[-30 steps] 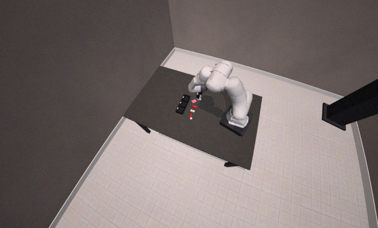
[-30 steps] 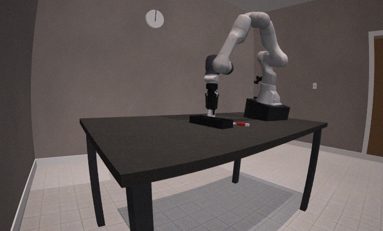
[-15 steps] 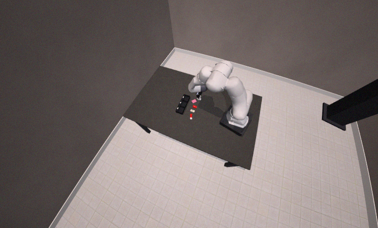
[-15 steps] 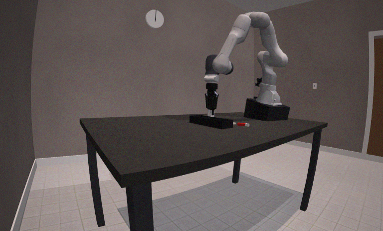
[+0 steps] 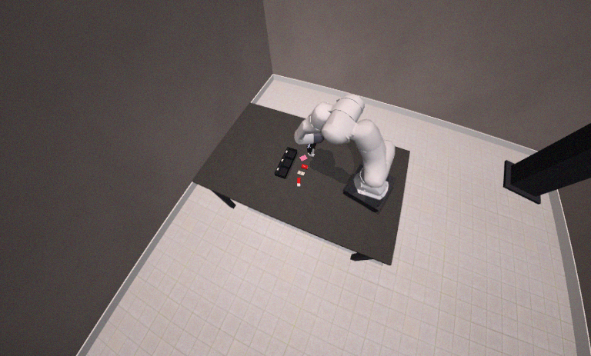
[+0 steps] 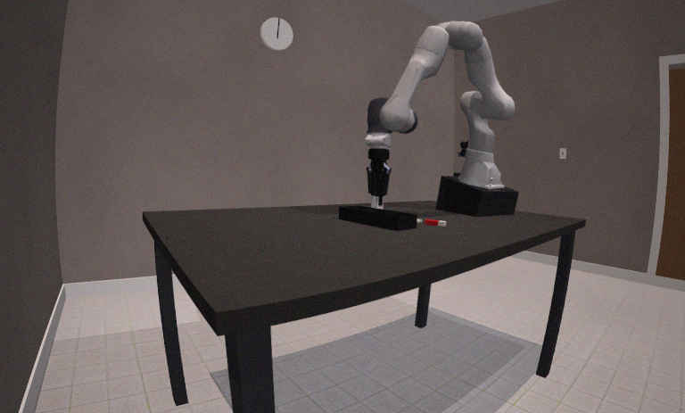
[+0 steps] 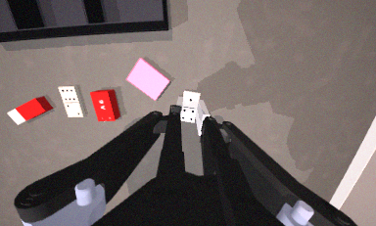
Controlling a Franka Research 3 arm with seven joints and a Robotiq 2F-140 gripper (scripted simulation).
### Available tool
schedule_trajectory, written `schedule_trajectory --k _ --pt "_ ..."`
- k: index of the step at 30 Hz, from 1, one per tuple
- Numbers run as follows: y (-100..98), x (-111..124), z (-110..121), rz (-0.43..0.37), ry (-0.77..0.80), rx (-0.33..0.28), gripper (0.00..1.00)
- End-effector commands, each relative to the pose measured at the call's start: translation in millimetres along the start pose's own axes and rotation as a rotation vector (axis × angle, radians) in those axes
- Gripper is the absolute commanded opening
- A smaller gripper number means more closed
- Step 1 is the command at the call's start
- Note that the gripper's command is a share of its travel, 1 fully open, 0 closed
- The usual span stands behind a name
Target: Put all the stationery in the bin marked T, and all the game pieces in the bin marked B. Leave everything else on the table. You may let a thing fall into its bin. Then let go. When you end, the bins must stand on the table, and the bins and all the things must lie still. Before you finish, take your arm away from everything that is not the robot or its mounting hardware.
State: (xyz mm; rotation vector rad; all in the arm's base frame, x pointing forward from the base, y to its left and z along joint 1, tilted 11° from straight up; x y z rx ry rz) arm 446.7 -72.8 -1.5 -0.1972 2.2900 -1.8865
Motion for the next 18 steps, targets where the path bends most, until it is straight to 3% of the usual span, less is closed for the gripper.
schedule_trajectory --k 1,8,18 --pt "-0.2 -0.5 0.9 0.003 -0.004 0.003 0.13" --pt "-0.2 -0.5 0.9 0.003 -0.004 0.003 0.13" --pt "-33.6 -0.4 0.8 0.003 -0.004 0.003 0.13"
Point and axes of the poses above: the point where the finger pads meet when closed, its own y axis out along the fingers, its own z axis across the jaws, x = y × z, the point moved 10 cm from there along -y, back along the fingers, and after that the axes turned 13 degrees about -y, right-handed, at the moved point
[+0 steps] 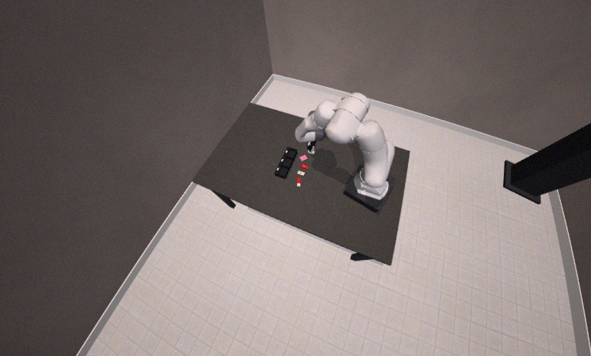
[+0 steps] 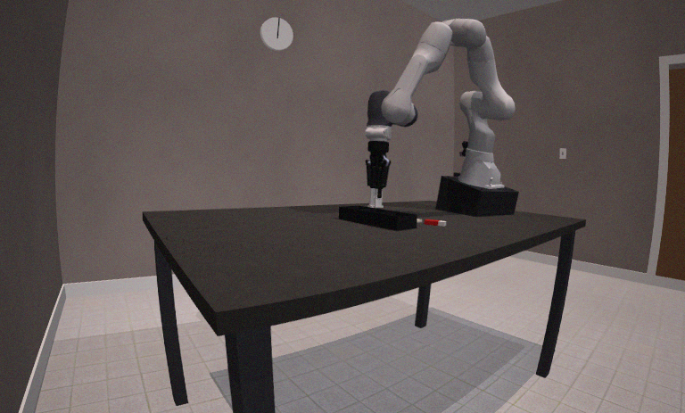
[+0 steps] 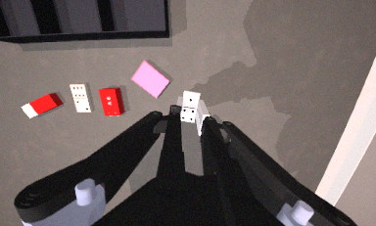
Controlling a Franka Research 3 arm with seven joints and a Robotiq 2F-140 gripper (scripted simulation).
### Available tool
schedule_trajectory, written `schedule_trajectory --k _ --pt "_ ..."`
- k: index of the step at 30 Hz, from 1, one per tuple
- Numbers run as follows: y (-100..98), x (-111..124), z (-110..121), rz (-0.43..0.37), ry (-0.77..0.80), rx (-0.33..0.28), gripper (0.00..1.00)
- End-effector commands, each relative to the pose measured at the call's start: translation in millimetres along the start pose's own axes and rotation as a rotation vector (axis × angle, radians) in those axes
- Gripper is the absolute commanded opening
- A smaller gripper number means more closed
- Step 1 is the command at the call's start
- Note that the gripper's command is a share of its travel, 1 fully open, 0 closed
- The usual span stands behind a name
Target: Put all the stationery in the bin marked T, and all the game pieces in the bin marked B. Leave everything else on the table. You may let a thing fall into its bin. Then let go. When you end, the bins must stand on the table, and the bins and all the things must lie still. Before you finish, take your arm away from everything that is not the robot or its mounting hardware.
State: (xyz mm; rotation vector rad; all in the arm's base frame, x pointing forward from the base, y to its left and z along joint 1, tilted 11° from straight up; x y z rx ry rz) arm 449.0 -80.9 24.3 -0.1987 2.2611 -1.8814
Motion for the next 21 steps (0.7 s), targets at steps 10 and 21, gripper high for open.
schedule_trajectory --k 10,21 --pt "-33.5 0.9 -2.4 -0.010 0.017 -0.008 0.13" --pt "-33.5 0.9 -2.4 -0.010 0.017 -0.008 0.13"
Point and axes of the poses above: the point where the finger pads meet when closed, its own y axis out along the fingers, its own z axis across the jaws, x = y × z, the point moved 10 cm from there along -y, back along the fingers, and after that the axes turned 13 degrees about -y, right-handed, at the moved point
